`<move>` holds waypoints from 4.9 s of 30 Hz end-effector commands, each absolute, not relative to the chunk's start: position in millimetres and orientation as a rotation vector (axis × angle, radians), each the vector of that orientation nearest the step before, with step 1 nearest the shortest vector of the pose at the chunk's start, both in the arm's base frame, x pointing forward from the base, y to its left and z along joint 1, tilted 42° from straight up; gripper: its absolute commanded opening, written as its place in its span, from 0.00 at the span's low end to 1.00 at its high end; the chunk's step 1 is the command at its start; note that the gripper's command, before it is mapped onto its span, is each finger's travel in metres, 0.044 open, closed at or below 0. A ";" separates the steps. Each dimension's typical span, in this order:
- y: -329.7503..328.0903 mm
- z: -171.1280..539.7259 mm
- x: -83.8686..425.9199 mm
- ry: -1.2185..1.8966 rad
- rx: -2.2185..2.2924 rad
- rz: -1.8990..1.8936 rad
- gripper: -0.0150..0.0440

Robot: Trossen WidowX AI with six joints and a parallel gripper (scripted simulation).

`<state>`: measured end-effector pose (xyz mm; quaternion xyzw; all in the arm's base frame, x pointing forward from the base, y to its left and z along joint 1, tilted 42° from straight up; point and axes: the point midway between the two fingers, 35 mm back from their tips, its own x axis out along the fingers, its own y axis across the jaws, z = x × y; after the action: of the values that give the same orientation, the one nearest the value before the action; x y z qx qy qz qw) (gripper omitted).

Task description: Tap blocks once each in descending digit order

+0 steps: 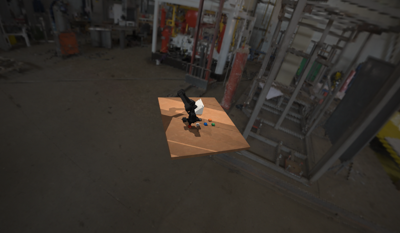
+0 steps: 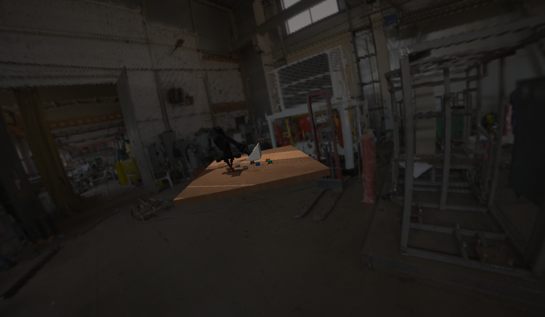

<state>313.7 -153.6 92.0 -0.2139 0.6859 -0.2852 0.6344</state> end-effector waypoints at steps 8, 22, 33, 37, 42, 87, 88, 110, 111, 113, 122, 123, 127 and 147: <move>-133.9 113.9 316.5 1.572 -0.492 -0.651 0.29; -66.7 166.1 300.6 1.576 -0.489 -0.646 0.29; -48.3 141.9 242.7 1.579 -0.490 -0.645 0.29; -82.9 102.6 238.0 1.578 -0.490 -0.645 0.29; -96.0 88.6 233.4 1.577 -0.492 -0.649 0.29; -35.3 142.3 257.1 1.579 -0.490 -0.646 0.29; -30.0 137.1 267.1 1.578 -0.490 -0.645 0.29; -51.8 38.6 308.5 1.574 -0.489 -0.647 0.29; -52.6 37.6 308.4 1.574 -0.489 -0.647 0.29; -54.7 35.2 308.2 1.574 -0.489 -0.647 0.29; -64.2 24.5 306.7 1.574 -0.489 -0.648 0.29; -65.2 23.3 306.5 1.574 -0.489 -0.648 0.29; -69.4 18.7 305.6 1.574 -0.490 -0.648 0.29; 12.9 18.4 316.9 1.569 -0.469 -0.577 0.60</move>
<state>315.0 -18.3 28.8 -0.2039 0.6875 -0.2701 0.6425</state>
